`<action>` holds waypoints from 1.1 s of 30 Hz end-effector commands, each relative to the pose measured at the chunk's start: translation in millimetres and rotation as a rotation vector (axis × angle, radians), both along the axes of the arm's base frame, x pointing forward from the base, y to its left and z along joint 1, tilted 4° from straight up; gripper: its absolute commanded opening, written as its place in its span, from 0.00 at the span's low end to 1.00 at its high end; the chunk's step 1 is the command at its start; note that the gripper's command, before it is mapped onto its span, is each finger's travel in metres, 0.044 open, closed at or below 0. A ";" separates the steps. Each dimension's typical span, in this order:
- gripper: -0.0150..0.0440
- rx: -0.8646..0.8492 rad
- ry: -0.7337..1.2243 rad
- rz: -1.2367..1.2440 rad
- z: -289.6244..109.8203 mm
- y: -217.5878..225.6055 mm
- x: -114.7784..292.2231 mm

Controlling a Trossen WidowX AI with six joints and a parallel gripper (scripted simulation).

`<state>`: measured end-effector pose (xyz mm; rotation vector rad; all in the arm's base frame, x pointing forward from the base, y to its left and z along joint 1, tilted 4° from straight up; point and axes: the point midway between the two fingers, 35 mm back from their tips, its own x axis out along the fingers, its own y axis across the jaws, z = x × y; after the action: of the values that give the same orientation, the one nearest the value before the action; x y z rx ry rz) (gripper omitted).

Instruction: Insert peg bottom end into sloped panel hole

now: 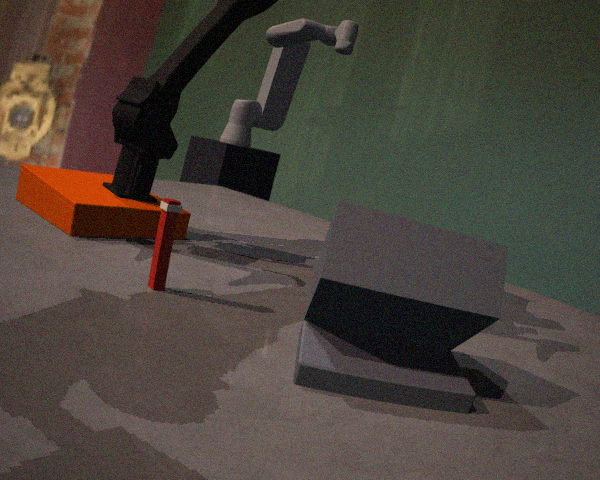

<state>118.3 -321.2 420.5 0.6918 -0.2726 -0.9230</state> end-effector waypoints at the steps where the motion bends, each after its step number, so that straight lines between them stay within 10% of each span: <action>1: 1.00 0.038 0.053 0.033 -19.2 -2.9 14.6; 33: 1.00 0.270 0.542 0.388 -157.7 50.1 116.8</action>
<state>227.5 -278.1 279.9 0.6950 0.3824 -0.7626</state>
